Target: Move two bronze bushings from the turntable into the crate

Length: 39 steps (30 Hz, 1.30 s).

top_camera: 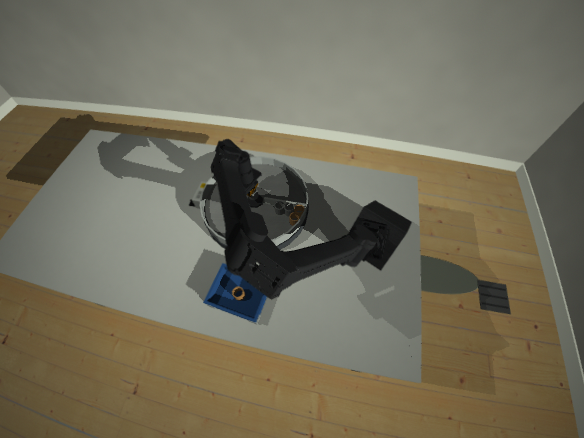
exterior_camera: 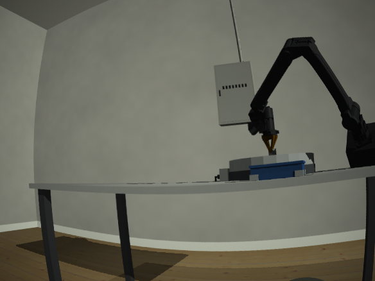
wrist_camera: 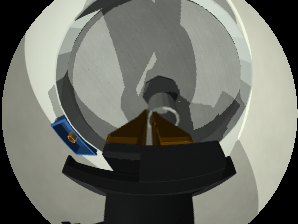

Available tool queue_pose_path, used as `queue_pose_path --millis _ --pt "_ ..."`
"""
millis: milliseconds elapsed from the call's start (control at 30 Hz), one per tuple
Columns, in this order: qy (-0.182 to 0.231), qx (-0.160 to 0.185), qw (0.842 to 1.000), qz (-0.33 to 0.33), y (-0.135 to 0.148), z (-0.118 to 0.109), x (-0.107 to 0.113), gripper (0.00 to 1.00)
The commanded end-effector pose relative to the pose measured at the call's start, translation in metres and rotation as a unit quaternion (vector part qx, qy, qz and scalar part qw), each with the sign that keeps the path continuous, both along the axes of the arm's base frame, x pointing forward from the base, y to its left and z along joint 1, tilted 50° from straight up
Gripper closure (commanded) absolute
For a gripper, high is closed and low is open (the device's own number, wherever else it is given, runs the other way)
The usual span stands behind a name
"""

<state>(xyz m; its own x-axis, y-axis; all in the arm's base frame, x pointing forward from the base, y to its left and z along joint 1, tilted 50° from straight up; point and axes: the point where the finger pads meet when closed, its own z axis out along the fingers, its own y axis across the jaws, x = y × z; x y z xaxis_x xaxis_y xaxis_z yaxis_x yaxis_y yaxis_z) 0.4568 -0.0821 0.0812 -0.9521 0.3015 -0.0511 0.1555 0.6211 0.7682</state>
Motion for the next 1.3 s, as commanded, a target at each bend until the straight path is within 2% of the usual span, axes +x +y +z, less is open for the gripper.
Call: queue_pose_path --millis 0,833,1033,1267 --pt "-0.011 -0.005 1.0 -0.004 -0.005 0.008 0.011 1.0" --pt "-0.012 -0.005 1.0 -0.003 -0.005 0.008 0.011 1.0" --pt "-0.018 -0.009 1.0 -0.009 -0.021 0.004 0.013 1.0" --pt "-0.013 -0.006 1.0 -0.011 -0.02 0.001 0.01 1.0"
